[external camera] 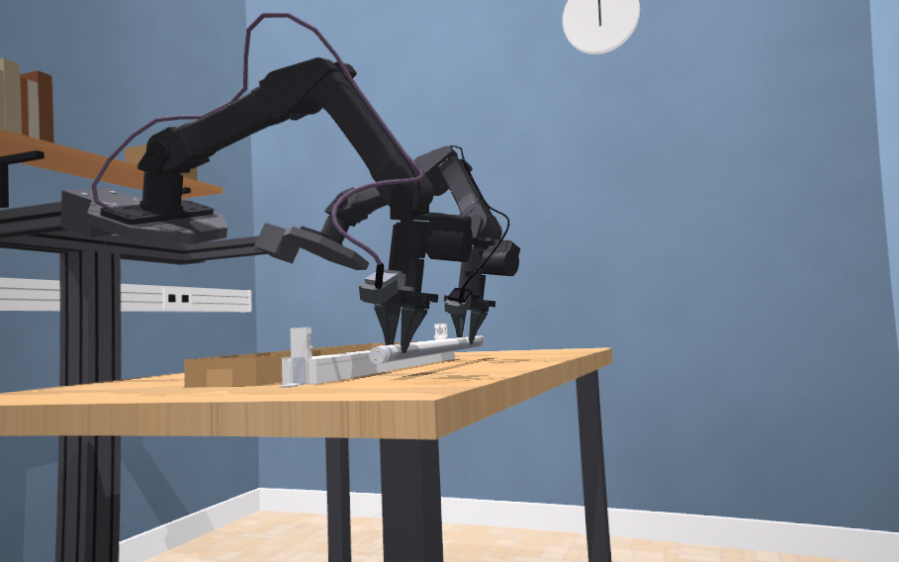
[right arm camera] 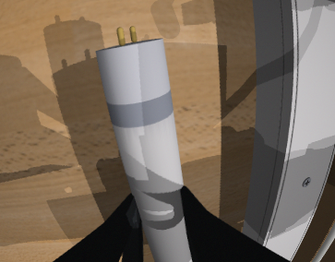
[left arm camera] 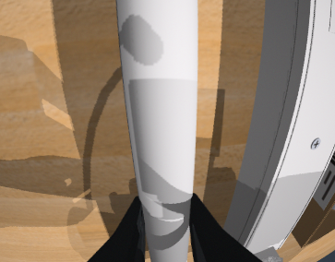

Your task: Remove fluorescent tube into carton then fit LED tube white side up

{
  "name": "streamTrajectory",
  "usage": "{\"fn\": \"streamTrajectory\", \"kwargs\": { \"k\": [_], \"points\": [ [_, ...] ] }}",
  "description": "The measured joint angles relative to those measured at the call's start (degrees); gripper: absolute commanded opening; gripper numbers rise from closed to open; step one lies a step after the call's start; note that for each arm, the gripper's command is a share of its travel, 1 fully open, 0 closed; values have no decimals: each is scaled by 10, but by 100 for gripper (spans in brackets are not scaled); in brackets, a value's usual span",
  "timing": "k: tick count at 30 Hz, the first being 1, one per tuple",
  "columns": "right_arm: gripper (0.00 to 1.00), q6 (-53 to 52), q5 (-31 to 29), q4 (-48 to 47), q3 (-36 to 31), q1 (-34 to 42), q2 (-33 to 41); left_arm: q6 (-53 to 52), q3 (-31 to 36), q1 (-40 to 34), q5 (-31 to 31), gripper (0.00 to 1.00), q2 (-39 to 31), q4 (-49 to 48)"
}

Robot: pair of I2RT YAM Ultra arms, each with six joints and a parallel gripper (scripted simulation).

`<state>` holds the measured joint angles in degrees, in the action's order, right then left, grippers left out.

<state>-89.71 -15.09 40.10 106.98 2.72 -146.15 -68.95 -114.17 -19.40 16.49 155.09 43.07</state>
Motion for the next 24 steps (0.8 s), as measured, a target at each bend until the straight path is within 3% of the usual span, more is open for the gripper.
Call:
{"fn": "streamTrajectory", "kwargs": {
  "k": [24],
  "points": [
    [11, 19, 2, -140, -128, -1, 57, -11, 129, -10, 24, 11, -54, -139]
  ]
}}
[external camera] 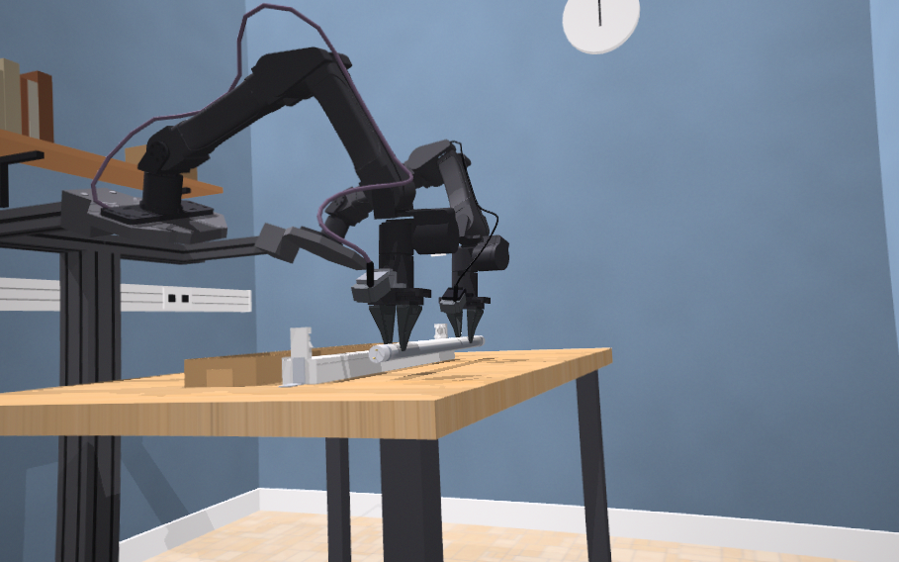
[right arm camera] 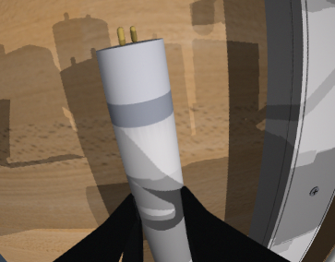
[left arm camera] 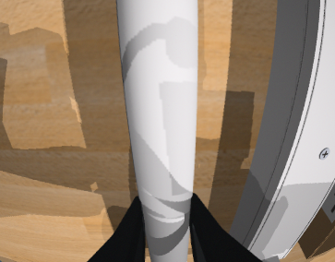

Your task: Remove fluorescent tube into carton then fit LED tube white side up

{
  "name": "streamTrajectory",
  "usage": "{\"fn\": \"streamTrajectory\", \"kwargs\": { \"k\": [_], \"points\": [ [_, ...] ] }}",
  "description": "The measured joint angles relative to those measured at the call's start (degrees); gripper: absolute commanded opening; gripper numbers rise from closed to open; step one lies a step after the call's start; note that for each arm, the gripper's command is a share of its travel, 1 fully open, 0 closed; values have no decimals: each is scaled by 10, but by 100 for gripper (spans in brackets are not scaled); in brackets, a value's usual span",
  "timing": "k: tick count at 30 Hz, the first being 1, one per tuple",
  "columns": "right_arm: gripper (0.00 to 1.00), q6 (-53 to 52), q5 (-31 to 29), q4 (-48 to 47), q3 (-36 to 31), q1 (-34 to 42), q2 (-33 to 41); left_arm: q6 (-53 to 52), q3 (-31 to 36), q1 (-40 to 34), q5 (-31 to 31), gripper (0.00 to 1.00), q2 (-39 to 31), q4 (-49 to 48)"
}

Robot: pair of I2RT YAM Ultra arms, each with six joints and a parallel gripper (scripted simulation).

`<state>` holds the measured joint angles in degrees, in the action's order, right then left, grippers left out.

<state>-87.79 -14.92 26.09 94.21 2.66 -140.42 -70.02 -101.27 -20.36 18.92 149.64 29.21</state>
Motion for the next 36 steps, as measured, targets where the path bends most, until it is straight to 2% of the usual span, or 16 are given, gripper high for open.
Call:
{"fn": "streamTrajectory", "kwargs": {
  "k": [7, 36],
  "points": [
    [11, 8, 1, -55, -48, 0, 19, -5, 48, -4, 10, 11, -18, -55],
    [11, 25, 6, -166, -121, -2, 43, -19, 120, -10, 30, 11, -39, -163]
  ]
}}
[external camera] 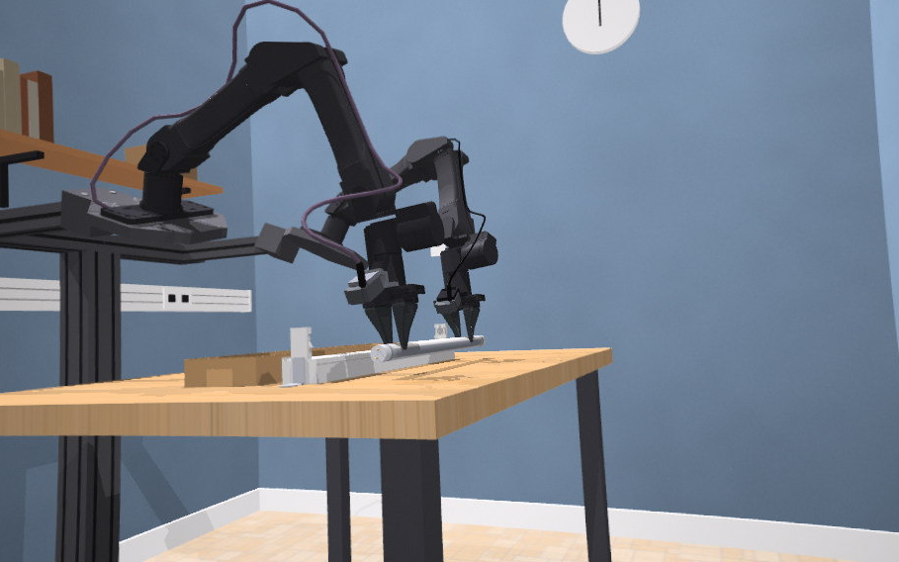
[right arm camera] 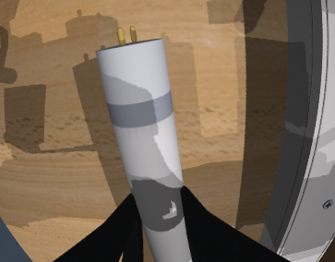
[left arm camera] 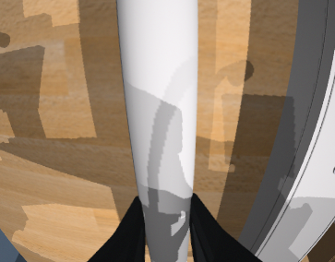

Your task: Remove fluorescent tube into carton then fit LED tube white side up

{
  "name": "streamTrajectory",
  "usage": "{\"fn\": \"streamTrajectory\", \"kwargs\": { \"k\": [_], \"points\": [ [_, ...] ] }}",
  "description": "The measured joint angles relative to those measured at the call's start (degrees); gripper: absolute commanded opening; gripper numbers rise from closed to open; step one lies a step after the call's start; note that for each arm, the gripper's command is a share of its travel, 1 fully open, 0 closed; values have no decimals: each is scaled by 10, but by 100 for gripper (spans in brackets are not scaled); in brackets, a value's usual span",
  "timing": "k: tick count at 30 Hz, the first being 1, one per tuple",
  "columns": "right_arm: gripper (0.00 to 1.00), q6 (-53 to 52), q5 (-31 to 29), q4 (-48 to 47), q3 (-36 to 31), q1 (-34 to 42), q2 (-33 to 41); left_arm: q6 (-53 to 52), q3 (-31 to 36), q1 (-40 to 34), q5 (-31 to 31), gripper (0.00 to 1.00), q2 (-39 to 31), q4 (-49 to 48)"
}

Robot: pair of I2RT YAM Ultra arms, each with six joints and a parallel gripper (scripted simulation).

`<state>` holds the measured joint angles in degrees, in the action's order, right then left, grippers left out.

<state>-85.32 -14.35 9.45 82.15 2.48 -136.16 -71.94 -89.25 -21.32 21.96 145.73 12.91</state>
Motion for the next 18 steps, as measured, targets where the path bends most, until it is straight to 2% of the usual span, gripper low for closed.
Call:
{"fn": "streamTrajectory", "kwargs": {
  "k": [18],
  "points": [
    [11, 10, 4, -68, -45, -1, 12, -9, 44, -4, 12, 11, -10, -68]
  ]
}}
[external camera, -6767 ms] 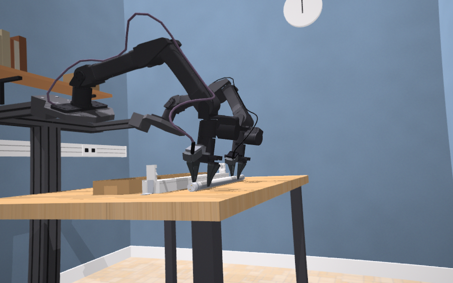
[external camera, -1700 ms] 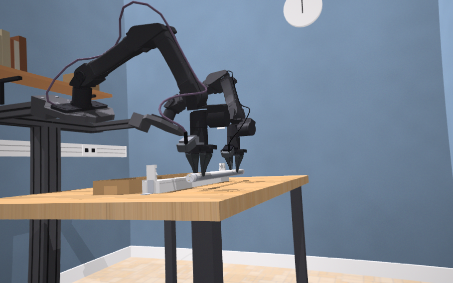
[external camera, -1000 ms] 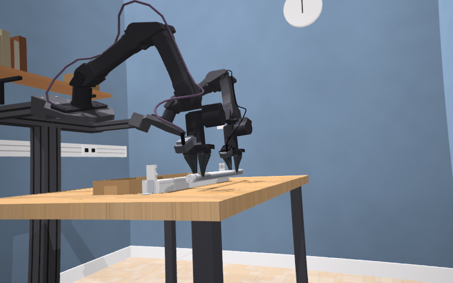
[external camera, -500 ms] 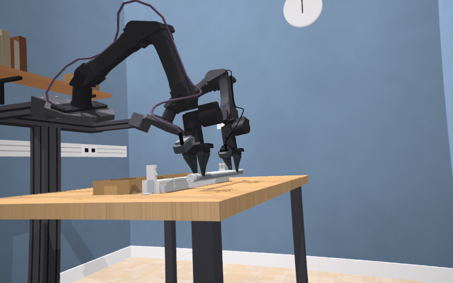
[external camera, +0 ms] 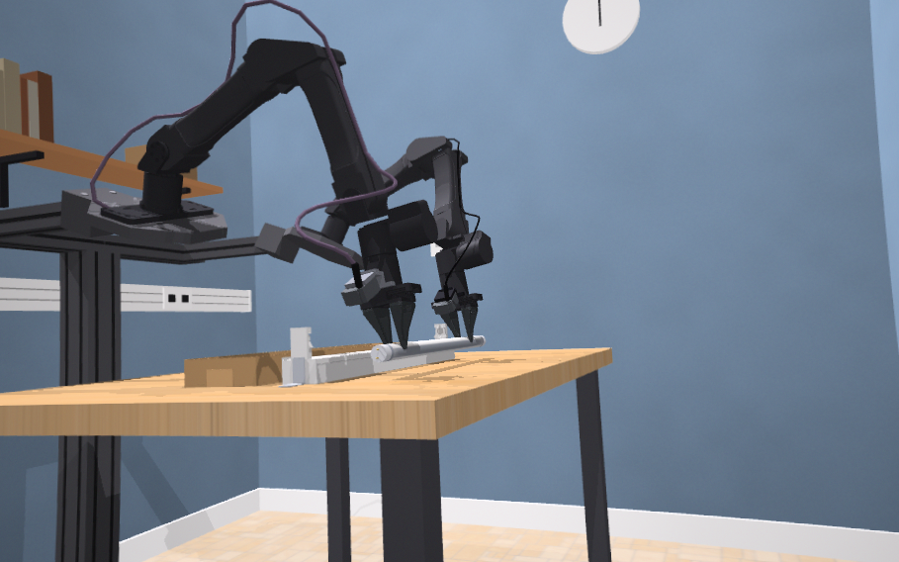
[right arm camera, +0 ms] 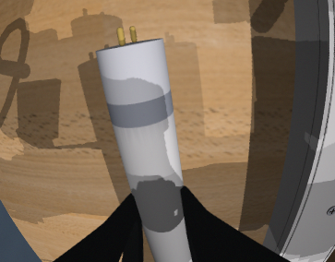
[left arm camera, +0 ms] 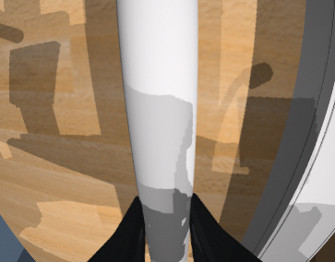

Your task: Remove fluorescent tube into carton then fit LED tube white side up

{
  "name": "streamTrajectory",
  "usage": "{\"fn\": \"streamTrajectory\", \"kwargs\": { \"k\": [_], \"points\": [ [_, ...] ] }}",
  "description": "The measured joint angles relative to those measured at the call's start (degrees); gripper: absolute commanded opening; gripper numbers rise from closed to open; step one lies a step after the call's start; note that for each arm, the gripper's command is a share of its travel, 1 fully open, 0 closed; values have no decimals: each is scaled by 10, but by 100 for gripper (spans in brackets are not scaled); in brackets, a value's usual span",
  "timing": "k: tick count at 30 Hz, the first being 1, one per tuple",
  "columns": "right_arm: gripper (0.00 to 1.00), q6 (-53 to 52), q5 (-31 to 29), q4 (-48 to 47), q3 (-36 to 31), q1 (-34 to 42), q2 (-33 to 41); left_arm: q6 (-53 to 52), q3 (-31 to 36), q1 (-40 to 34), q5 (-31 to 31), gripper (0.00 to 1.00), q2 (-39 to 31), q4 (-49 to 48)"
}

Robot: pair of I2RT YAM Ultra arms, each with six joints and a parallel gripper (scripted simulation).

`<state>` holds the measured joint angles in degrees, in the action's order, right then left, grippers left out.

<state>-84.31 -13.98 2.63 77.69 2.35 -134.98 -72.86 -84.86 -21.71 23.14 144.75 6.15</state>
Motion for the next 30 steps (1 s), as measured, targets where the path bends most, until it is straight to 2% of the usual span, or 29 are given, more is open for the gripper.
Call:
{"fn": "streamTrajectory", "kwargs": {
  "k": [23, 30],
  "points": [
    [11, 6, 3, -50, -33, -1, 3, -8, 32, -3, 9, 11, -4, -48],
    [11, 13, 5, -91, -55, -2, 8, -13, 53, -5, 15, 11, -6, -89]
  ]
}}
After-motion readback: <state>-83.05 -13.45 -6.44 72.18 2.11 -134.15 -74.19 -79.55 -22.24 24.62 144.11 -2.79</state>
